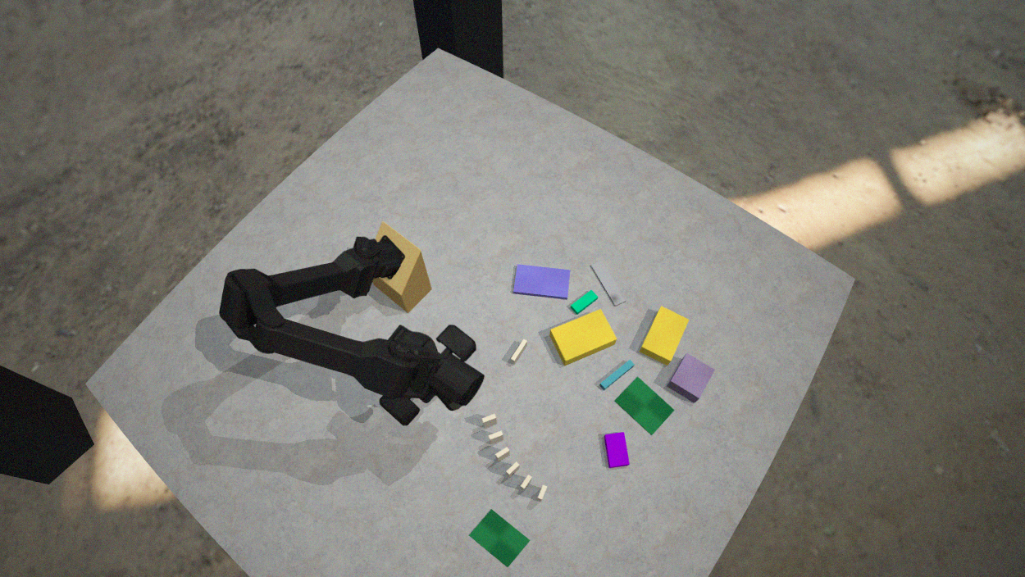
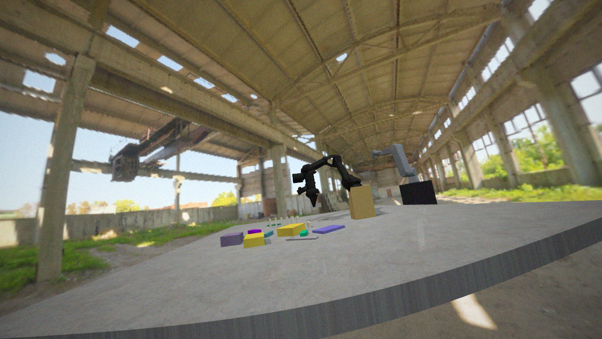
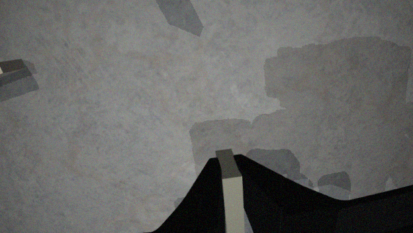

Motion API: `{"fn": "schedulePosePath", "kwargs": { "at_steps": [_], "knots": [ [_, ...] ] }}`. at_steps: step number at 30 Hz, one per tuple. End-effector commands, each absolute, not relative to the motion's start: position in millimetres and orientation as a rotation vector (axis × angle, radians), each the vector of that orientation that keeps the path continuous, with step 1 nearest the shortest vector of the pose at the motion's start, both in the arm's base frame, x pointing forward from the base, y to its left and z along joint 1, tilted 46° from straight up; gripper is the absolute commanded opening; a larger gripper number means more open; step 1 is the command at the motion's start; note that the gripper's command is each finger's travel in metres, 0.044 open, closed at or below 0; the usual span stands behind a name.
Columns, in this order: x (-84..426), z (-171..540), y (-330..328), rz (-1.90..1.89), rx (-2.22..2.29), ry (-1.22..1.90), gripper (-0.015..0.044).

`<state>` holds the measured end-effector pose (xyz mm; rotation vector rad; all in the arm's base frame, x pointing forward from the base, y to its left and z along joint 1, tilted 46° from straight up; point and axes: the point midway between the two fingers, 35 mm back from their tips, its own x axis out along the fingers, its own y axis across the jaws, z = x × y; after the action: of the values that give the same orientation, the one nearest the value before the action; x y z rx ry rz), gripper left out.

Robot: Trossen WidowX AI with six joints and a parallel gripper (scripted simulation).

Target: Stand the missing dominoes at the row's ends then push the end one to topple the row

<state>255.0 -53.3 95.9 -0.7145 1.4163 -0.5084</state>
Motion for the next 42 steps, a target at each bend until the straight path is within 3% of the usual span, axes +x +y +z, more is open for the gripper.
{"fn": "schedulePosePath", "kwargs": {
  "at_steps": [1, 11, 18, 42],
  "knots": [
    [247, 146, -5, -0.522, -0.706, 1.394, 0.0021],
    [247, 151, -3, -0.521, -0.707, 1.395, 0.0021],
    [240, 206, -59, -0.500, -0.738, 1.405, 0.0021],
    [246, 157, -64, -0.318, -0.363, 1.340, 0.0021]
  ]
}}
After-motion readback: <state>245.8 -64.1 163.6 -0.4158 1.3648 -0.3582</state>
